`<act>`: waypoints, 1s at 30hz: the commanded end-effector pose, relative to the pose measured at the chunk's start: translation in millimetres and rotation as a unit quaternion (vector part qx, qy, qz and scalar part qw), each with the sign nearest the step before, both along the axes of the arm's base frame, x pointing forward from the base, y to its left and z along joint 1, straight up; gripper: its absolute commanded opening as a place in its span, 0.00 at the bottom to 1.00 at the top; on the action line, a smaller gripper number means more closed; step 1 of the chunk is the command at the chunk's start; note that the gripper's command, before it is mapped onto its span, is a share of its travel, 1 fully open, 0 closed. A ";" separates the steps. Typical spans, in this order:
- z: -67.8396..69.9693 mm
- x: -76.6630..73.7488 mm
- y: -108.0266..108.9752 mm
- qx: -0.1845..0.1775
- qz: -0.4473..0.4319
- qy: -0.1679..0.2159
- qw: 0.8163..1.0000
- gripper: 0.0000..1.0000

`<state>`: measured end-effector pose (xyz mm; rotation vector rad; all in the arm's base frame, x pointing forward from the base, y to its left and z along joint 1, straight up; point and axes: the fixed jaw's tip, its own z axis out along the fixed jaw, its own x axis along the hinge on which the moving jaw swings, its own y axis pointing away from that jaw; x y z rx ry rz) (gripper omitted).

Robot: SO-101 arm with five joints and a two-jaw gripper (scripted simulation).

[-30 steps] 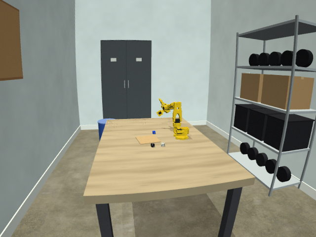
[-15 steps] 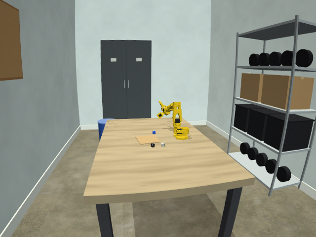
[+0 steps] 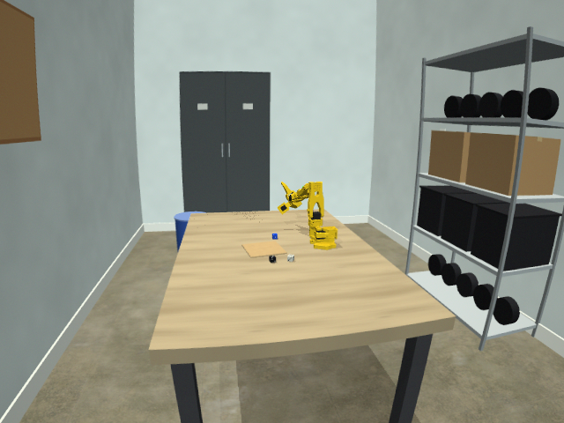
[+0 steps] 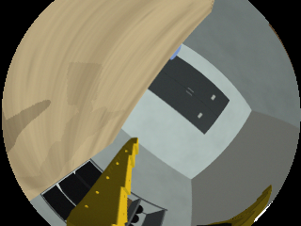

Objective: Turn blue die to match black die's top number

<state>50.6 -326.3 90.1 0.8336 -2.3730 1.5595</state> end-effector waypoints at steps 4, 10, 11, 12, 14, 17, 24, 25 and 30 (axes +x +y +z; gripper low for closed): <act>29.4 25.9 0.6 -0.037 0.021 -0.047 0.998 0.96; 23.7 60.0 15.9 -0.003 0.051 -0.096 0.994 0.92; 22.6 66.5 19.5 0.004 0.056 -0.105 0.993 0.91; 21.4 73.3 23.3 0.012 0.062 -0.114 0.991 0.90; 20.2 80.2 27.5 0.021 0.068 -0.124 0.990 0.90; 17.7 94.5 36.9 0.040 0.080 -0.144 0.986 0.88; 7.8 145.2 81.6 0.123 0.121 -0.211 0.962 0.81; 6.3 152.2 89.5 0.137 0.127 -0.220 0.958 0.79; -1.4 183.3 134.0 0.213 0.150 -0.257 0.931 0.74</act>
